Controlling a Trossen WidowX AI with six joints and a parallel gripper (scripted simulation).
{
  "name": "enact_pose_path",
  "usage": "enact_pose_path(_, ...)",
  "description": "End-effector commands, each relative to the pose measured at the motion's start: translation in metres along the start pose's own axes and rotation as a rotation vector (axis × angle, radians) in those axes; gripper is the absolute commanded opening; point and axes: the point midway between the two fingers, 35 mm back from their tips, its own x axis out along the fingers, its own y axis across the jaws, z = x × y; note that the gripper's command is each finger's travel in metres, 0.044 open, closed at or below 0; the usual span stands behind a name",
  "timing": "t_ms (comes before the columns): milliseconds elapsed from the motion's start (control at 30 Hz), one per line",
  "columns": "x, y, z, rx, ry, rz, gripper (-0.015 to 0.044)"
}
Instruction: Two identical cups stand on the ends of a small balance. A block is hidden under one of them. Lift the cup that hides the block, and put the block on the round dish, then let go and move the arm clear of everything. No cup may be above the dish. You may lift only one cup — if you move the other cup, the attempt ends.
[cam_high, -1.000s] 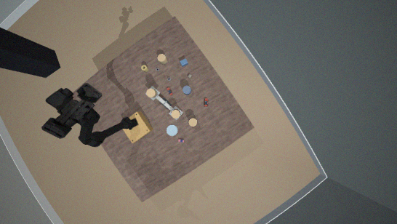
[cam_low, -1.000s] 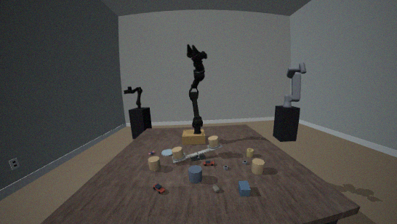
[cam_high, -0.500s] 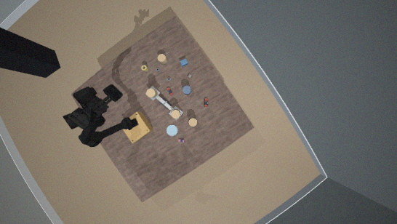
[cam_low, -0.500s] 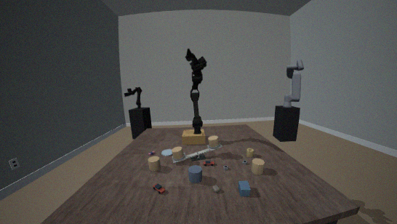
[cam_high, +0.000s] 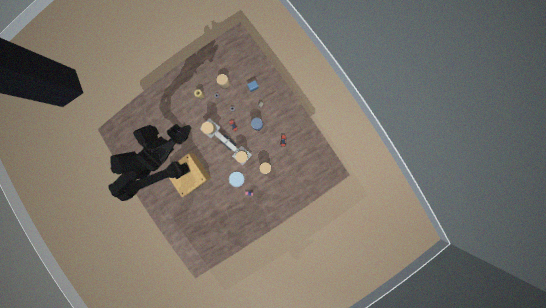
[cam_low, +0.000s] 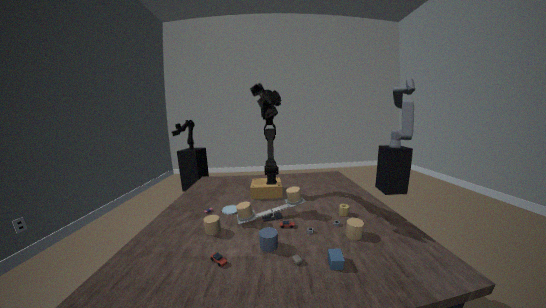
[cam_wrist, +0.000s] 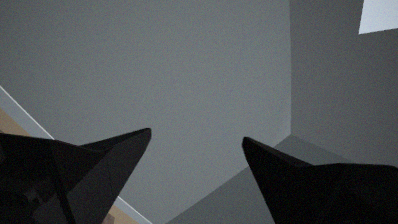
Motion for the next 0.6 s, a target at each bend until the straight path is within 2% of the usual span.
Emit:
enact_pose_path(0, -0.007, 0.022, -0.018, 0.022, 0.035, 0.094, 0.044)
enact_pose_path(567, -0.055, 0.116, -0.09, 0.202, 0.243, 0.477, 0.044)
